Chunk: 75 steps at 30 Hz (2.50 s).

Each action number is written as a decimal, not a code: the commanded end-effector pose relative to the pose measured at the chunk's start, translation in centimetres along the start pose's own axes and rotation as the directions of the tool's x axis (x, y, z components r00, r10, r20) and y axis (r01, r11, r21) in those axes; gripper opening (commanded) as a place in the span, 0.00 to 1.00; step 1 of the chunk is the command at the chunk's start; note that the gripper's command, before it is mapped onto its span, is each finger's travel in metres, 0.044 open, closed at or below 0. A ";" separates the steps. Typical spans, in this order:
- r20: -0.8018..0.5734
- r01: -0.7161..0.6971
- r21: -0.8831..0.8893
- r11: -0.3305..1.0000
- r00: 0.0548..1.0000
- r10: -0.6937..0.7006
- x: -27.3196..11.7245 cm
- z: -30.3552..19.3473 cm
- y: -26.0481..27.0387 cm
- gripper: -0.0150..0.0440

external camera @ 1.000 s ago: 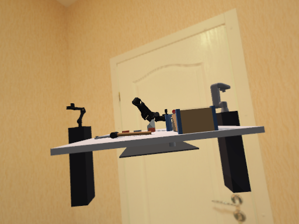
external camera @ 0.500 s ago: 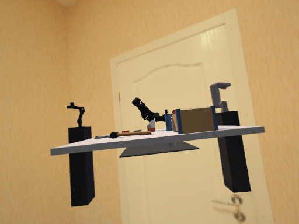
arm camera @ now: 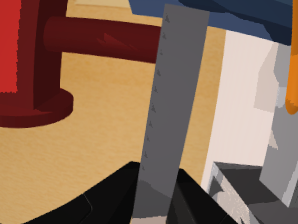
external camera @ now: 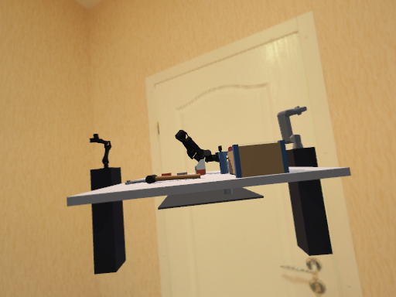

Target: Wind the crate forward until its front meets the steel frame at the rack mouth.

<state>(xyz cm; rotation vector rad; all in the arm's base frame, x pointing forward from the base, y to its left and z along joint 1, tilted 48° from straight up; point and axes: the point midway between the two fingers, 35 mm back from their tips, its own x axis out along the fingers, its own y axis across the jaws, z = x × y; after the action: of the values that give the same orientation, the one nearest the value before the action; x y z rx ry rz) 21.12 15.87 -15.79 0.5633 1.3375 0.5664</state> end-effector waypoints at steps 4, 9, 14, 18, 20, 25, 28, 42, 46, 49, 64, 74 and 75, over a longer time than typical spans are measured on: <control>0.000 -0.009 -0.005 1.000 1.000 0.009 0.1 0.0 -0.2 0.25; 0.004 0.003 0.001 1.000 1.000 -0.003 0.0 0.0 -0.3 0.39; 0.004 0.003 0.001 1.000 1.000 -0.003 0.0 0.0 -0.3 0.61; 0.004 0.003 0.001 1.000 1.000 -0.003 0.0 0.0 -0.3 0.66; 0.004 0.003 0.001 1.000 1.000 -0.003 0.0 0.0 -0.3 0.66; 0.004 0.003 0.001 1.000 1.000 -0.003 0.0 0.0 -0.3 0.66; 0.004 0.003 0.001 1.000 1.000 -0.003 0.0 0.0 -0.3 0.66; 0.004 0.003 0.001 1.000 1.000 -0.003 0.0 0.0 -0.3 0.66; 0.004 0.003 0.001 1.000 1.000 -0.003 0.0 0.0 -0.3 0.66; 0.004 0.003 0.001 1.000 1.000 -0.003 0.0 0.0 -0.3 0.66; 0.004 0.003 0.001 1.000 1.000 -0.003 0.0 0.0 -0.3 0.66; 0.004 0.003 0.001 1.000 1.000 -0.003 0.0 0.0 -0.3 0.66; 0.004 0.003 0.001 1.000 1.000 -0.003 0.0 0.0 -0.3 0.66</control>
<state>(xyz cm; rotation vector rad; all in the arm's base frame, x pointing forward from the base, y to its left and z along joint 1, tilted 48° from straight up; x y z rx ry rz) 21.02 15.96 -15.68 0.5810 1.3391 0.5827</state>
